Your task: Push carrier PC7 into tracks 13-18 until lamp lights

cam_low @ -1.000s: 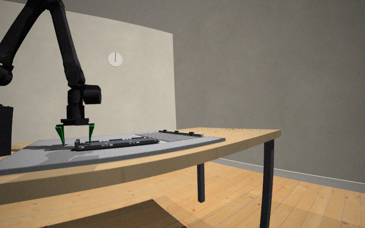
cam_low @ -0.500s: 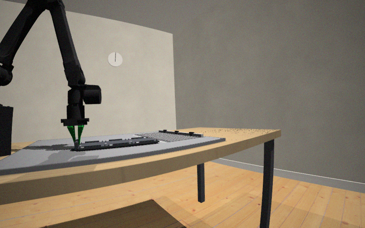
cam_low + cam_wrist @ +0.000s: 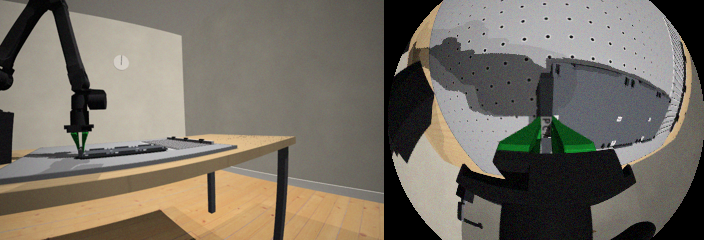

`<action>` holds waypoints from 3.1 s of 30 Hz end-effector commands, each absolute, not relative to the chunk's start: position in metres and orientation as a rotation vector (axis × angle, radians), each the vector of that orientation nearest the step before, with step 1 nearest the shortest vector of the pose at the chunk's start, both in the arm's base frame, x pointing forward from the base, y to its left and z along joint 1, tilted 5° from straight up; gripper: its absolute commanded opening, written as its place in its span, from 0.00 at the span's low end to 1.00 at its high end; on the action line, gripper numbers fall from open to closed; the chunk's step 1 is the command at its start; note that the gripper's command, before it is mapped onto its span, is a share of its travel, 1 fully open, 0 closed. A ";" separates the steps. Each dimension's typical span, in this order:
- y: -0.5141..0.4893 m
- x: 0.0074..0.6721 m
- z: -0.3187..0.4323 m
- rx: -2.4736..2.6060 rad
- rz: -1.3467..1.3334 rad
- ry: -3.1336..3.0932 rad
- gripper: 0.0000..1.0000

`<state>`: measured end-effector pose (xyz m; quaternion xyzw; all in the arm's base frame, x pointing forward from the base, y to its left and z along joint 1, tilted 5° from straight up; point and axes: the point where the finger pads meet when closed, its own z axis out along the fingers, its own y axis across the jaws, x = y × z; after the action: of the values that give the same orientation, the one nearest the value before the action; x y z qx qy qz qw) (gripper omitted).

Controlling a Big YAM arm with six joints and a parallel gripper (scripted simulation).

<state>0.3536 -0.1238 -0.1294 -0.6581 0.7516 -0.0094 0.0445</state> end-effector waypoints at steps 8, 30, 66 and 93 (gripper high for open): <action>-0.127 0.364 -0.124 -2.089 -0.068 2.209 0.00; -0.134 0.365 -0.128 -2.089 -0.073 2.207 0.00; -0.155 0.361 -0.129 -2.093 -0.050 2.218 0.00; -0.158 0.361 -0.129 -2.072 -0.051 2.237 0.00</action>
<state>0.3513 -0.1421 -0.1303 -0.6916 0.7208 -0.0114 0.0455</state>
